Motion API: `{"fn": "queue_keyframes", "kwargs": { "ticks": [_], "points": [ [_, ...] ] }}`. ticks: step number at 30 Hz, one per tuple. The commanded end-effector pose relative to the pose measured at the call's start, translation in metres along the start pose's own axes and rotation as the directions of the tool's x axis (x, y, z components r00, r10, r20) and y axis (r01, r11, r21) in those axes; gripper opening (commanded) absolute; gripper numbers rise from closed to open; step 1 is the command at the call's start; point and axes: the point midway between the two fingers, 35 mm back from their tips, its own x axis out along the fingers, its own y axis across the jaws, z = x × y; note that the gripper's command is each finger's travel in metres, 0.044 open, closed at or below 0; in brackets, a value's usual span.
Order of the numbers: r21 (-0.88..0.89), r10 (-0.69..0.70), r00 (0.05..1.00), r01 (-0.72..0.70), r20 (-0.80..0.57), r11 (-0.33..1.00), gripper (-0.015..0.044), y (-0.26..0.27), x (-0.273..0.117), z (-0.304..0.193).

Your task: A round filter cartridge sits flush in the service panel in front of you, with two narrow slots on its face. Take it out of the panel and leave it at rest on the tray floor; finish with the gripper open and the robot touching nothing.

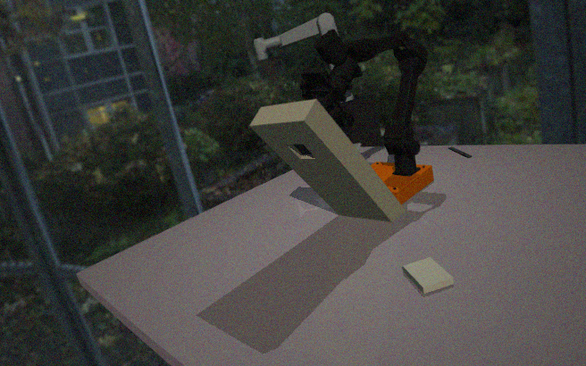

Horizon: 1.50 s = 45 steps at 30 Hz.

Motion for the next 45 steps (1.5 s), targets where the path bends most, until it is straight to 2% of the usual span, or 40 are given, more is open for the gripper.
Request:
{"fn": "queue_keyframes", "kwargs": {
  "ticks": [1, 45],
  "points": [
    [0.005, -0.006, 1.0, 0.006, 0.003, 1.0, 0.0093, -0.002, 0.008, 0.0],
    [0.005, -0.006, 1.0, 0.006, 0.003, 1.0, 0.0093, -0.003, 0.018, 0.001]
  ]
}}
